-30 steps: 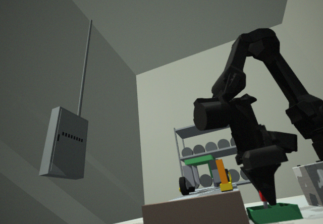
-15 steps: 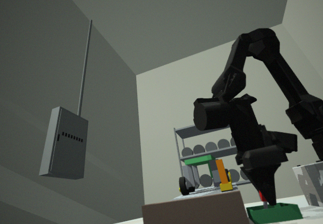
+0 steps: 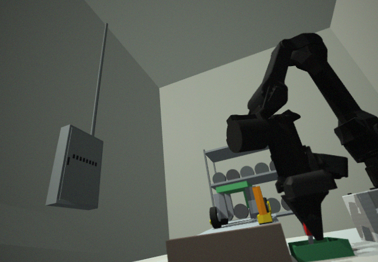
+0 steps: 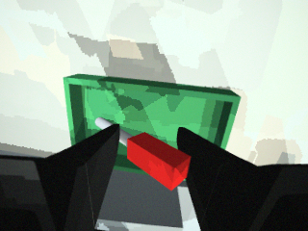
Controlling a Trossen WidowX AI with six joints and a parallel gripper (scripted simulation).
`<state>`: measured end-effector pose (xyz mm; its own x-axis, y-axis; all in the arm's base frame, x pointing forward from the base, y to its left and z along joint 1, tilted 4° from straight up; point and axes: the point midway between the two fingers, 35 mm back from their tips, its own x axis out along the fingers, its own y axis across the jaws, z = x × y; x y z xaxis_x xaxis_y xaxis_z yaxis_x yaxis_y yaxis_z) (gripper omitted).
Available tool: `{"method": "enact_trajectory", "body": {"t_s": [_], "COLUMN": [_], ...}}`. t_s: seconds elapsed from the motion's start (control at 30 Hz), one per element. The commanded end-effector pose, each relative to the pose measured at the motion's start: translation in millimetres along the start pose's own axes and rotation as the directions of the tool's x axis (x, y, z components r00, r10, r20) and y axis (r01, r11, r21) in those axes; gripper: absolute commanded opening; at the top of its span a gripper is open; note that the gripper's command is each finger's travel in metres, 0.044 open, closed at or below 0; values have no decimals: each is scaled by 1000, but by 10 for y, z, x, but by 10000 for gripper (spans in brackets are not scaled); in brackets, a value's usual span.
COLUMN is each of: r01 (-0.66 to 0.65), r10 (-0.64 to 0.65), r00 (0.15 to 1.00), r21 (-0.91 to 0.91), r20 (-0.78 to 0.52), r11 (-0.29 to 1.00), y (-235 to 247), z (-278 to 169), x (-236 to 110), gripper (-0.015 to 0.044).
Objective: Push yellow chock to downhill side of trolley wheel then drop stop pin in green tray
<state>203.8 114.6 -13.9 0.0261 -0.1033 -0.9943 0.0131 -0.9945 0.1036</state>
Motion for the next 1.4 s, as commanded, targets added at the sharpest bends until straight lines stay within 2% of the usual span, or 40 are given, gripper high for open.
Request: {"method": "enact_trajectory", "body": {"t_s": [0.0, 0.8, 1.0, 1.37], "r01": [10, 10, 0, 5], "r10": [-10, -10, 0, -5], "r00": [1000, 1000, 1000, 1000], "r21": [2, 2, 0, 1], "r20": [-7, -7, 0, -4], "r11": [1000, 1000, 1000, 1000], "y": [-25, -26, 0, 9], "z": [-24, -25, 0, -7], "x": [-7, -7, 0, -100], "gripper": [190, 190, 340, 340]}}
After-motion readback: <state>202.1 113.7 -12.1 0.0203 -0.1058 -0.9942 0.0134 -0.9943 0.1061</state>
